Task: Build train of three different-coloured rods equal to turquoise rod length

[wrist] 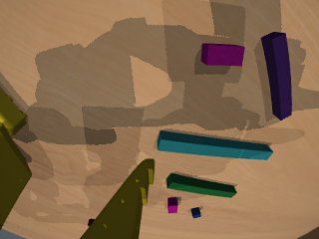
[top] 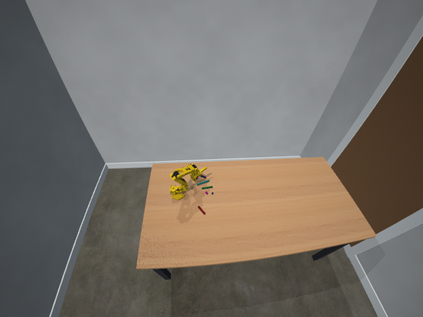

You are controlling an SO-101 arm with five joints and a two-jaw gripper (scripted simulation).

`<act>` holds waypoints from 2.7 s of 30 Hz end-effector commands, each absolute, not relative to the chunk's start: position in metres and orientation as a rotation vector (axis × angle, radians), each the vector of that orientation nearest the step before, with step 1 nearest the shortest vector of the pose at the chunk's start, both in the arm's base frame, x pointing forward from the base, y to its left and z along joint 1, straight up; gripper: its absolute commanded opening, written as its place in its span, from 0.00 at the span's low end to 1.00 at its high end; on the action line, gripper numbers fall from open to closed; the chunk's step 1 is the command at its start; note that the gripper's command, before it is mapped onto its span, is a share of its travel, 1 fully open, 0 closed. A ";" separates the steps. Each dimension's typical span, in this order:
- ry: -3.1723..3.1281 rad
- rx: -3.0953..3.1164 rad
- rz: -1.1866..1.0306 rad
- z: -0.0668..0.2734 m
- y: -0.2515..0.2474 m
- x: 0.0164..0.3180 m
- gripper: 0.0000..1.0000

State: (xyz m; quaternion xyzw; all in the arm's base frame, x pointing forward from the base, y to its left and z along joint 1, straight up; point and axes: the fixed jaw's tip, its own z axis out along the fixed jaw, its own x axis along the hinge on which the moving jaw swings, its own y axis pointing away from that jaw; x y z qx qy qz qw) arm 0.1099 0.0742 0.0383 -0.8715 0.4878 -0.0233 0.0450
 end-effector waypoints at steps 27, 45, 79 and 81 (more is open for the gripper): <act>1.463 -2.628 -0.101 0.043 0.078 0.115 1.00; 1.339 -2.603 -0.142 0.081 0.091 0.115 1.00; 1.255 -2.535 -0.188 0.109 0.098 0.115 1.00; 1.255 -2.535 -0.188 0.109 0.098 0.115 1.00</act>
